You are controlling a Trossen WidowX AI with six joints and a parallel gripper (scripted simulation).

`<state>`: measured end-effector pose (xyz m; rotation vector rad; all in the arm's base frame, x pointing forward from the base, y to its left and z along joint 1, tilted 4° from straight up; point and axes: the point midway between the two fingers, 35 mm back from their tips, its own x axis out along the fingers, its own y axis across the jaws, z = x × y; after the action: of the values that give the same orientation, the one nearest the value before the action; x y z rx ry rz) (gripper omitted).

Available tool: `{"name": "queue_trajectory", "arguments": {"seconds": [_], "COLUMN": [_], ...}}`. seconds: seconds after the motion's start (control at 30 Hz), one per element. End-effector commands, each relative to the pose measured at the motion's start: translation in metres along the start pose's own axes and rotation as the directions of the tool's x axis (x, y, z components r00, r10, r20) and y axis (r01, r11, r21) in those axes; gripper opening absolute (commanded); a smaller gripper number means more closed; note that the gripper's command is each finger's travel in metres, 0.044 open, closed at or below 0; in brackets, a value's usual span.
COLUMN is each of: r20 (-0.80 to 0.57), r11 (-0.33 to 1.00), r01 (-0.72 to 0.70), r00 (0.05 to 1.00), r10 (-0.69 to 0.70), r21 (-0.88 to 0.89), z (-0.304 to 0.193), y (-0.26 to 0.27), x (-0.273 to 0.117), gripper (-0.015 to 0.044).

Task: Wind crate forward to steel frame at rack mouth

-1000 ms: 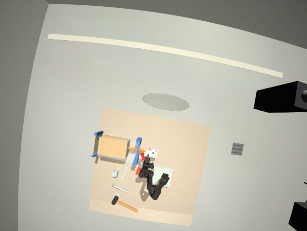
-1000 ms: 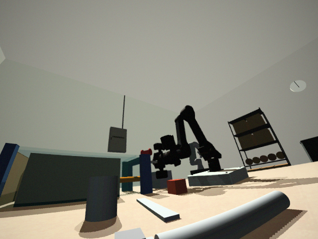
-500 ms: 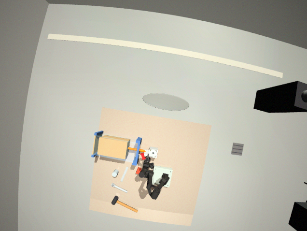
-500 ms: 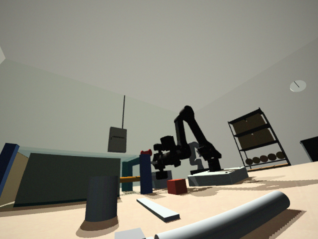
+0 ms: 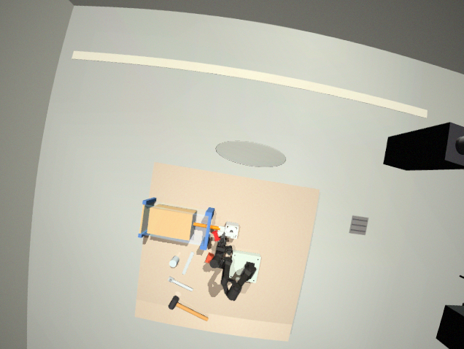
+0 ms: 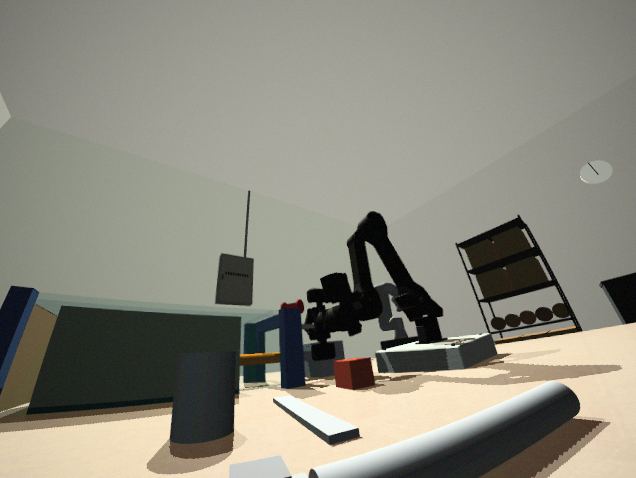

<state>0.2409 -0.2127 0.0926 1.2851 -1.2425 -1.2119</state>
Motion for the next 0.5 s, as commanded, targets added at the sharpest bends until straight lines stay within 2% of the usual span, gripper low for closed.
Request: {"name": "queue_trajectory", "arguments": {"seconds": [0.0, 0.17, 0.47], "r20": [0.000, 0.000, 0.000], "r11": [1.000, 1.000, 1.000], "r01": [-0.002, 0.000, 0.000], "r00": [1.000, 1.000, 1.000], "r10": [0.002, 0.000, 0.000], "r21": [0.005, 0.002, -0.001], "z": [-0.0007, -0.0008, -0.0001], "y": [0.0001, -0.0016, -0.0012], "x": [0.0002, 0.0003, 0.0001], "gripper": [0.0000, 0.0000, 0.0236]}}
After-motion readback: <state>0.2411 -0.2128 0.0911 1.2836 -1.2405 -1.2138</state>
